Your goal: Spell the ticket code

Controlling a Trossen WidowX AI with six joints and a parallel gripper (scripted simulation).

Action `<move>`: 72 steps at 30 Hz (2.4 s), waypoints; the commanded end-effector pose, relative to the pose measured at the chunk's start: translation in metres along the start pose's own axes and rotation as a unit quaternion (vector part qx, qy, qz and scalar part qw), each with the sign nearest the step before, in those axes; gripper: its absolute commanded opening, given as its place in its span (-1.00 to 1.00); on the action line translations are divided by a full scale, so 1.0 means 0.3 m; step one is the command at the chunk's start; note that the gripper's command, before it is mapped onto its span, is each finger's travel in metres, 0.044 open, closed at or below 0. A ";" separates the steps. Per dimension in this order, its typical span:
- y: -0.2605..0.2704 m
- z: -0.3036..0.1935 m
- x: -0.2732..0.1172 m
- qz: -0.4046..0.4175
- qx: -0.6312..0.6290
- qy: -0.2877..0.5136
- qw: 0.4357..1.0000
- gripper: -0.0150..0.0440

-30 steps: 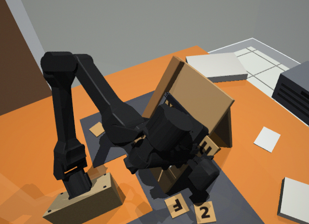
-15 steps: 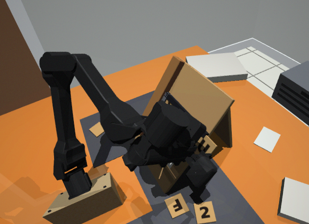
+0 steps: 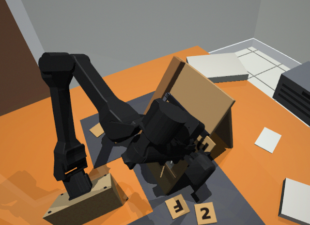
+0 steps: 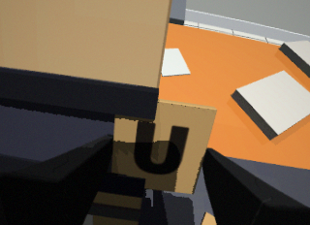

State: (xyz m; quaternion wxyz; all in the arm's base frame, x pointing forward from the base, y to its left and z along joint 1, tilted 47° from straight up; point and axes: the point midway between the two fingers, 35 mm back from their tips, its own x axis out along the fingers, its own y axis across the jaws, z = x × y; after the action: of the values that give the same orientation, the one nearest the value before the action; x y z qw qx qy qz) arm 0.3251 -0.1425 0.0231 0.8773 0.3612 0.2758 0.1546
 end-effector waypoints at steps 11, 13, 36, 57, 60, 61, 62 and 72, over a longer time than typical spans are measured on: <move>0.024 0.001 -0.001 -0.002 0.001 -0.001 1.000 -0.49; 0.028 0.001 -0.001 -0.002 0.001 -0.001 1.000 -0.49; 0.066 0.002 0.000 -0.001 0.002 -0.001 1.000 -0.49; 0.094 0.001 0.001 -0.001 0.002 -0.001 1.000 -0.49; 0.100 0.001 0.001 -0.001 0.002 -0.001 1.000 -0.49; 0.101 0.001 0.001 -0.001 0.002 -0.001 1.000 -0.49; 0.103 0.001 0.001 -0.001 0.002 -0.001 1.000 -0.49; 0.121 0.002 0.000 -0.001 0.002 -0.001 1.000 -0.49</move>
State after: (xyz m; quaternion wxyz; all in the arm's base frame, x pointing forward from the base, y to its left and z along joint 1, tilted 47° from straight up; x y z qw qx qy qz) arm 0.3229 -0.1184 0.0477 0.8766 0.3623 0.2764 0.1548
